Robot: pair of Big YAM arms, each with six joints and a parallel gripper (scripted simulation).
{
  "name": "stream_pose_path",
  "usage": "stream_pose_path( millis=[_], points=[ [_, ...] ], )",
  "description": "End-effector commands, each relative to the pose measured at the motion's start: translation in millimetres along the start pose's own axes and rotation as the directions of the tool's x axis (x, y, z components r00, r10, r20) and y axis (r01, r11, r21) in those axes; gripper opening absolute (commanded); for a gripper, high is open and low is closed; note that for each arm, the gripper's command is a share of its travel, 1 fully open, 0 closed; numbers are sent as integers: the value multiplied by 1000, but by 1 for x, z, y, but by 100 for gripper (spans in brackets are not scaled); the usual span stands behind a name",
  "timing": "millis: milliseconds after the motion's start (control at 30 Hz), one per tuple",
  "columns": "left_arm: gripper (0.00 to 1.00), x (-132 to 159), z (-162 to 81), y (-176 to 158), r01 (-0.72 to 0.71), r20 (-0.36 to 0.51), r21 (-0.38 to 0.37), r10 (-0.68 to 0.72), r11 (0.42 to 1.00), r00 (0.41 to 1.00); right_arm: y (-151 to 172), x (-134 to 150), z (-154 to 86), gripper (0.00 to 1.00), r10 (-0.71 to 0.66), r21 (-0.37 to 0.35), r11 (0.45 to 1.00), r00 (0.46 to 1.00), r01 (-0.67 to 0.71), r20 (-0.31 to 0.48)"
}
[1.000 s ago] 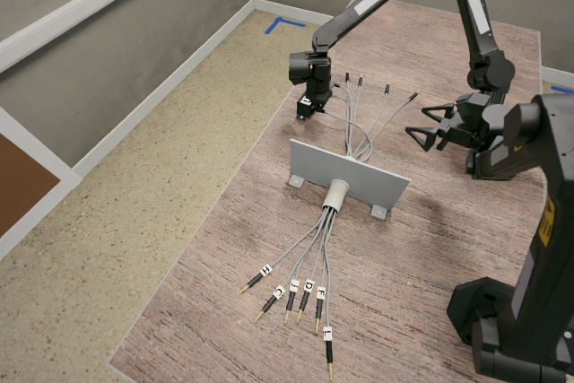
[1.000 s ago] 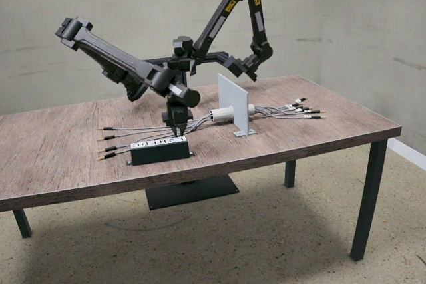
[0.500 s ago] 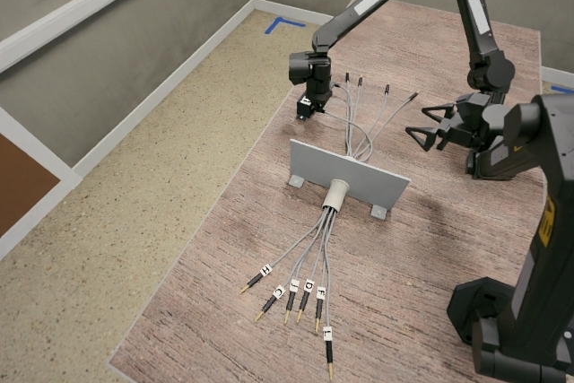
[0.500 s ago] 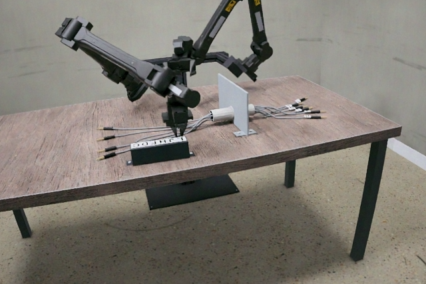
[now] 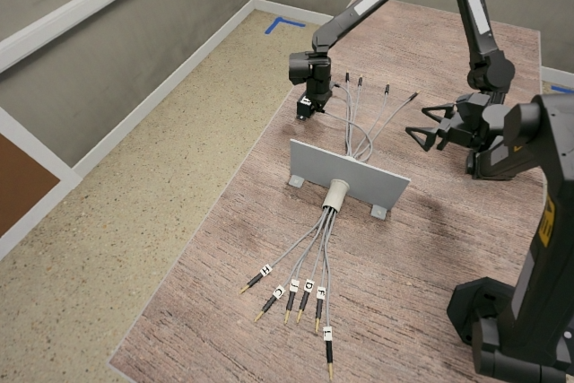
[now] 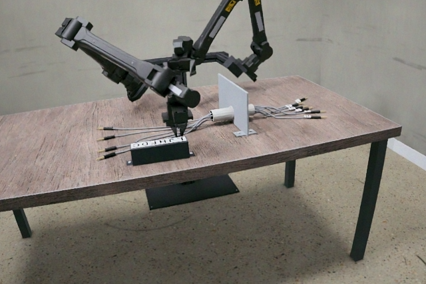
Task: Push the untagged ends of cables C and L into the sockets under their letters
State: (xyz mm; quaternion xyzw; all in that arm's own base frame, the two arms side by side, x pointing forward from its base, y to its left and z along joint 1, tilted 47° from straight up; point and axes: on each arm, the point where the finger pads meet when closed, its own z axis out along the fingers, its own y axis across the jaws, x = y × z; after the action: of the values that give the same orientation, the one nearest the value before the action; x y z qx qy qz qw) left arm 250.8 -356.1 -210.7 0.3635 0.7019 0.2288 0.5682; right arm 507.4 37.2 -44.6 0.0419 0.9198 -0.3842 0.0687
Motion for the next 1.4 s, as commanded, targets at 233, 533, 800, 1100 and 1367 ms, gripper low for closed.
stream_pose_path(
  millis=[233,533,800,1100,1367],
  points=[
    [100,-10,3,-5,30,13,-4,-30,1000,999,-10,-16,0,5,48,-2,999,999,-48,14],
    [100,-10,3,-5,30,13,-4,-30,1000,999,-10,-12,4,5,37,4,999,999,-37,4],
    [100,-10,3,-5,30,13,-4,-30,1000,999,-4,-14,8,5,11,3,1000,1000,-11,-5],
    [100,-10,3,-5,30,13,-4,-30,1000,999,-5,-22,7,5,-11,7,1000,1000,11,-19],
    [100,-10,3,-5,30,13,-4,-30,1000,999,-4,-32,7,5,13,4,1000,1000,-13,-14]
  ],
)
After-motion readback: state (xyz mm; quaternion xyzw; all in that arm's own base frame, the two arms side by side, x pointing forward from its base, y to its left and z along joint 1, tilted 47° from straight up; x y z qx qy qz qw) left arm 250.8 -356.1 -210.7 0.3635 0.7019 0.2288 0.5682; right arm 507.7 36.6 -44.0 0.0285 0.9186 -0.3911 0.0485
